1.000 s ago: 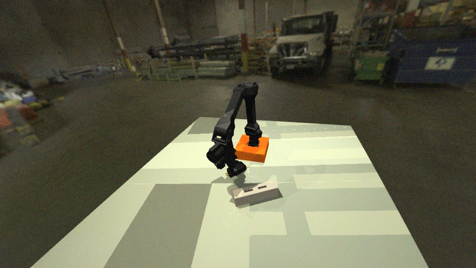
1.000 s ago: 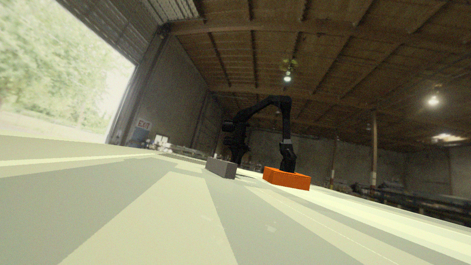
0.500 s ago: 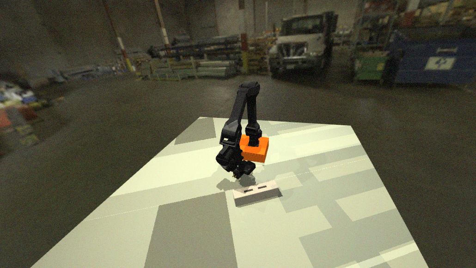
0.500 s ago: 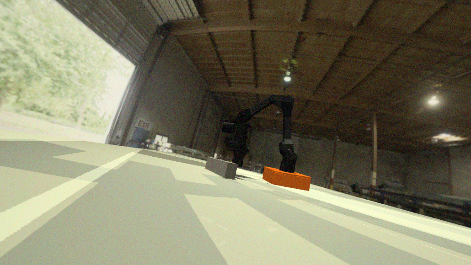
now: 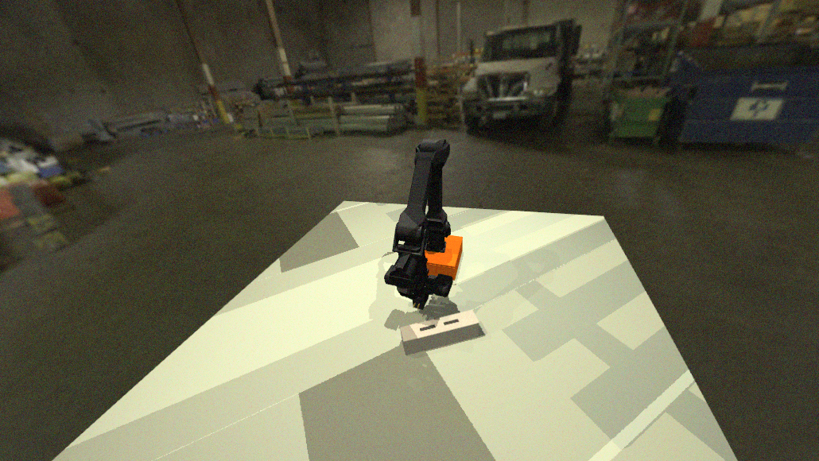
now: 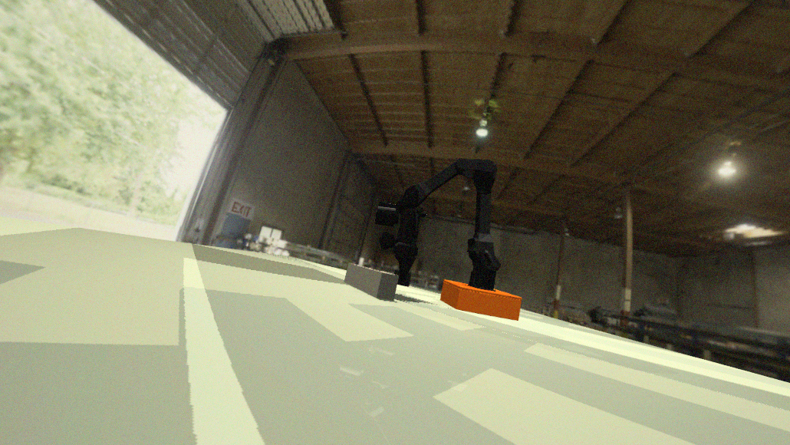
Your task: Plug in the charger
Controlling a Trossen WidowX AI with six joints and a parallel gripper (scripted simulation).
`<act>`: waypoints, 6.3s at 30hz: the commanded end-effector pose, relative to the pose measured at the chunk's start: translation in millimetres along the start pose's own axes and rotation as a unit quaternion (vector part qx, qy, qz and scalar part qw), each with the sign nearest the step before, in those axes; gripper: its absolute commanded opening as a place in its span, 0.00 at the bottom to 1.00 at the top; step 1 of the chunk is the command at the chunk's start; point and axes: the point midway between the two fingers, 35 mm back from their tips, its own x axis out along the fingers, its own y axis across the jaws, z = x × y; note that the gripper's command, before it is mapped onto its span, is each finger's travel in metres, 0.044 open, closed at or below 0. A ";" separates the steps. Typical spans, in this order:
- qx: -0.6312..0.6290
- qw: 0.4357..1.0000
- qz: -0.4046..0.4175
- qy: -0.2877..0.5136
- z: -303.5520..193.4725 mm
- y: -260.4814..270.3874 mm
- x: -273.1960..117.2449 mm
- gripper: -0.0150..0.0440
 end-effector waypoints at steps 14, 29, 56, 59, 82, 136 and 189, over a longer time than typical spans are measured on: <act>-0.172 0.985 -0.013 -0.005 -17.6 23.8 12.0 0.25; -0.274 0.961 -0.019 -0.003 -27.7 38.7 20.4 0.25; -0.300 0.954 -0.019 -0.005 -1.4 63.9 19.2 0.25; -0.302 0.953 -0.020 -0.005 1.5 66.6 19.3 0.25; -0.307 0.952 -0.020 -0.005 6.8 70.0 19.6 0.25; -0.307 0.952 -0.020 -0.006 19.1 78.4 18.2 0.25; -0.307 0.952 -0.019 -0.006 34.7 89.8 16.2 0.25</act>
